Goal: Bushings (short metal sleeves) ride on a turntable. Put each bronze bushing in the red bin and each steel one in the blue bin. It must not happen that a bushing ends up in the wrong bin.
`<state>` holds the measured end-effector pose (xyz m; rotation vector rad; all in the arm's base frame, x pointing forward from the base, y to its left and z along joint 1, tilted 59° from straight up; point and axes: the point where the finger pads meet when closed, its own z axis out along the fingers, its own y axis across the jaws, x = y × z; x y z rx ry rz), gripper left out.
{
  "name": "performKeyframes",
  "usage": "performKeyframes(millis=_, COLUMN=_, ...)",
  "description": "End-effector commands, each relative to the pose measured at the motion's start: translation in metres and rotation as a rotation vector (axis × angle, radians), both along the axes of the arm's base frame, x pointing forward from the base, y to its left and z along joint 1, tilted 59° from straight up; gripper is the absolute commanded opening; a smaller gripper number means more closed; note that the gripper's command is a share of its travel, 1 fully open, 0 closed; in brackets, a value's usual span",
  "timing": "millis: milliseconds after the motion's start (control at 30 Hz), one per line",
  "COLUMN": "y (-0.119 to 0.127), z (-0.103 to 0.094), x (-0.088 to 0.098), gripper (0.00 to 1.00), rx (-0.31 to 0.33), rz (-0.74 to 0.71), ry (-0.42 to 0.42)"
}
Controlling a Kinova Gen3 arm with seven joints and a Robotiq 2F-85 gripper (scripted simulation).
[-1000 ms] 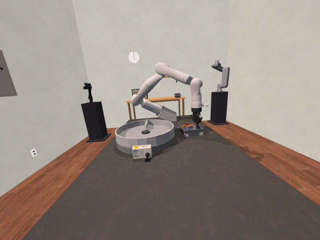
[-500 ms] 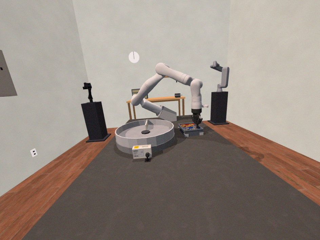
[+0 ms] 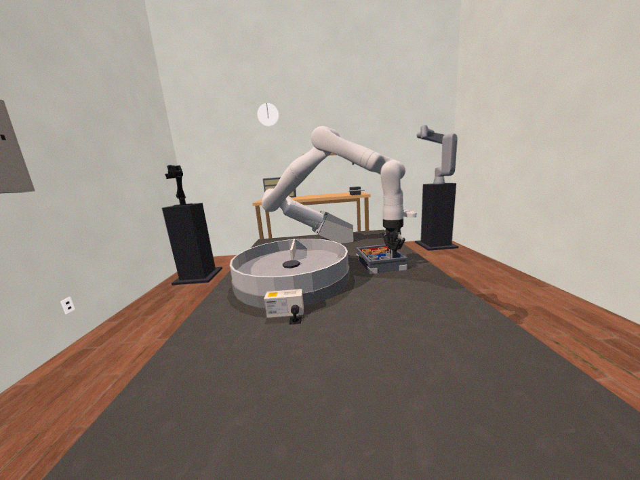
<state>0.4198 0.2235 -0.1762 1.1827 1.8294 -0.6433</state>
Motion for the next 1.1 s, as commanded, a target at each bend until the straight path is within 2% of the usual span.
performKeyframes(millis=0, y=-0.0022, z=-0.0013, x=0.0010, gripper=0.00, rx=0.000, rz=0.000, ry=0.000)
performKeyframes(millis=800, y=-0.0069, z=-0.0044, x=0.0032, gripper=0.00, rx=0.000, rz=0.000, ry=0.000)
performKeyframes(millis=833, y=-0.0068, z=-0.0044, x=0.0032, gripper=0.19, rx=0.000, rz=0.000, ry=0.000)
performKeyframes(millis=1067, y=-0.0068, z=-0.0044, x=0.0032, gripper=0.19, rx=0.000, rz=0.000, ry=0.000)
